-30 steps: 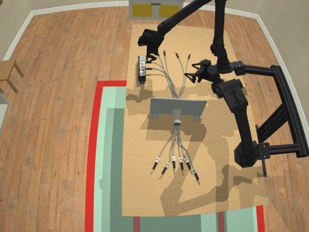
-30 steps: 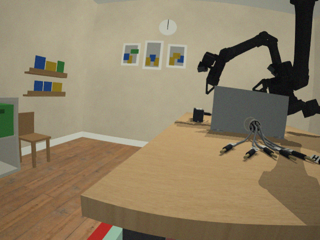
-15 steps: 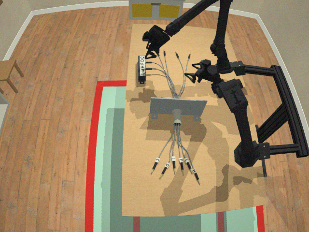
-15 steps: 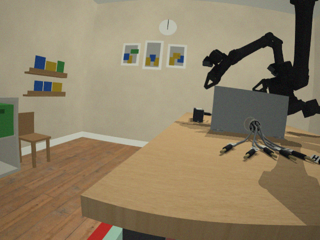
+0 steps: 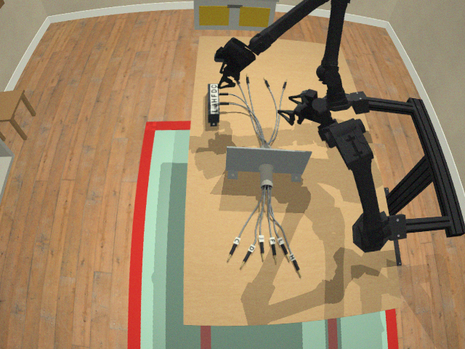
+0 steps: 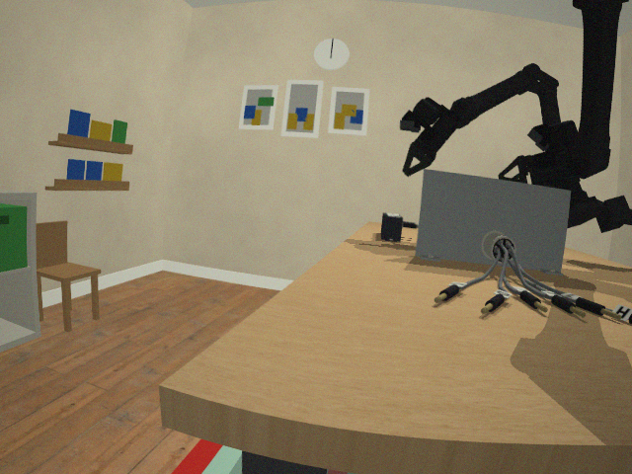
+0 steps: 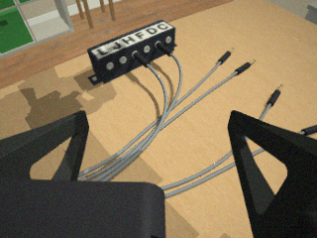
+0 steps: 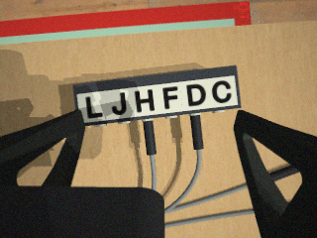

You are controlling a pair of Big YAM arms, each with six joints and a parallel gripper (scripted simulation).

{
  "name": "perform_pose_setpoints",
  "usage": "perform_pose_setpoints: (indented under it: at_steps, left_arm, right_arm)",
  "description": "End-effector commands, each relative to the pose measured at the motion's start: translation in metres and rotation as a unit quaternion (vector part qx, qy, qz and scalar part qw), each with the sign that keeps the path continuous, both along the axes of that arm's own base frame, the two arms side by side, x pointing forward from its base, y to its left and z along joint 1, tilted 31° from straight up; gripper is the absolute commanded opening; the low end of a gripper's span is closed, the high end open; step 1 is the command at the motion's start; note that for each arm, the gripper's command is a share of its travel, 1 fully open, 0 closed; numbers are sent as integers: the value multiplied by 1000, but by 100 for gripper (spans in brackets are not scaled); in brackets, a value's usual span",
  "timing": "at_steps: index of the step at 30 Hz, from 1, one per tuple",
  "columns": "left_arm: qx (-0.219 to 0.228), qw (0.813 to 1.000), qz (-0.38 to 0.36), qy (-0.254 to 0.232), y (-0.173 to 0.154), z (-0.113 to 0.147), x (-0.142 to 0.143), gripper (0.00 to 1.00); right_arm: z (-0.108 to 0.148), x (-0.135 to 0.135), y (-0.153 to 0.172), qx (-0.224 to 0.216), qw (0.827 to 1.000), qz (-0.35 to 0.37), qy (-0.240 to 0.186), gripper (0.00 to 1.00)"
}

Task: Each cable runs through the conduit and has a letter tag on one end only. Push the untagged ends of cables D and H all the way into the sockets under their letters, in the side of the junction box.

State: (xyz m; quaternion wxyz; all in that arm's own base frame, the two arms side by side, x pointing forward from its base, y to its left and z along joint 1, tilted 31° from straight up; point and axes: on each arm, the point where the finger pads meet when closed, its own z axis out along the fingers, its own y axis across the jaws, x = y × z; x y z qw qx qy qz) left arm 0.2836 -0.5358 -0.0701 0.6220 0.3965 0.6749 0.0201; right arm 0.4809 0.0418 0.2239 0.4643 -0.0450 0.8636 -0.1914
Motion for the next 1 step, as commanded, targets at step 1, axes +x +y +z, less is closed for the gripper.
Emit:
perform_pose_setpoints:
  at_steps: [1]
  left_arm:
    - [-11,1000,-1,-3,-9,4,2,100]
  right_arm:
    - [7,3,3,-2,1000,5,-6,100]
